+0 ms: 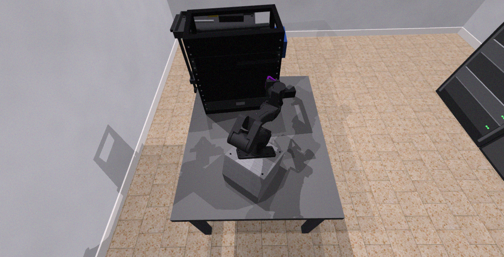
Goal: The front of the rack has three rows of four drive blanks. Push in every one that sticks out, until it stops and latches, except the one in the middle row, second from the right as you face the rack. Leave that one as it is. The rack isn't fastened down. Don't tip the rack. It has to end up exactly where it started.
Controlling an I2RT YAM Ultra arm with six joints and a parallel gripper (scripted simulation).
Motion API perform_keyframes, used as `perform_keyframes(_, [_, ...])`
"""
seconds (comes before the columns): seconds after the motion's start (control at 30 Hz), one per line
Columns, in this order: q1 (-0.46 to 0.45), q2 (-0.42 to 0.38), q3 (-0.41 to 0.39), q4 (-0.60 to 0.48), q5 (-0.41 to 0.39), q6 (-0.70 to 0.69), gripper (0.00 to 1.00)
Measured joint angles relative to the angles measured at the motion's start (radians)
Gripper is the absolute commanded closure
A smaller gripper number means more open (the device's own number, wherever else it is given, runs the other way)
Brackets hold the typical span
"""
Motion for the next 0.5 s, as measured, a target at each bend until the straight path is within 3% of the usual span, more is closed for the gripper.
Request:
perform_keyframes(0.27, [0.151,0.189,0.071,0.068,0.134,-0.055,1.0])
perform_keyframes(0.5, [0.177,0.227,0.08,0.109,0.191,-0.074,1.0])
